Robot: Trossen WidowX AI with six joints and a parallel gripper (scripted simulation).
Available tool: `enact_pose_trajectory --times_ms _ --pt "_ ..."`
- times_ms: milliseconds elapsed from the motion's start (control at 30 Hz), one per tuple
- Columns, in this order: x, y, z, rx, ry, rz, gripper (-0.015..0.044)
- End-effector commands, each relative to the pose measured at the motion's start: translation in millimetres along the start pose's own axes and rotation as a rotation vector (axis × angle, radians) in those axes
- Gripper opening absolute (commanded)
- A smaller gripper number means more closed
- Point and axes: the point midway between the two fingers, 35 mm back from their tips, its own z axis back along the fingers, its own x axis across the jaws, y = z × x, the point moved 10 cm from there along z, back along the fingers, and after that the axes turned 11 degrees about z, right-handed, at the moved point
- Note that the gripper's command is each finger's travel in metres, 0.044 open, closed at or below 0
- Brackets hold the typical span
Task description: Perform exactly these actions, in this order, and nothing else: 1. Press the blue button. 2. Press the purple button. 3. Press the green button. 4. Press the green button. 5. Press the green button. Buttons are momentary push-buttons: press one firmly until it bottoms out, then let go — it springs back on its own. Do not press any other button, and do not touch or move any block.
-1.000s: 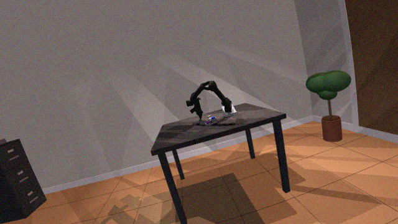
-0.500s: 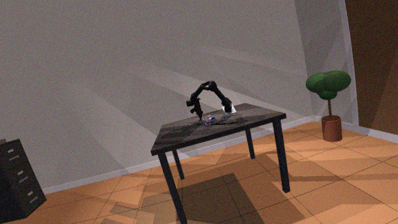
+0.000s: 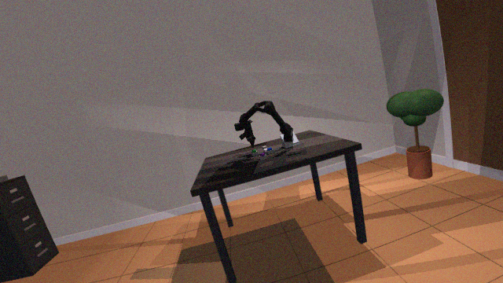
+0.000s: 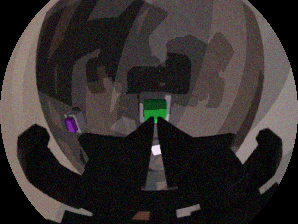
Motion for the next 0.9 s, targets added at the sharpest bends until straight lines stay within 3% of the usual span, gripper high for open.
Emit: enact_pose_trajectory --times_ms 0,867 --pt "-0.4 0.1 -4.1 0.002 0.004 0.003 0.002" --pt "-0.2 0.5 -30.6 0.001 0.002 0.004 0.002"
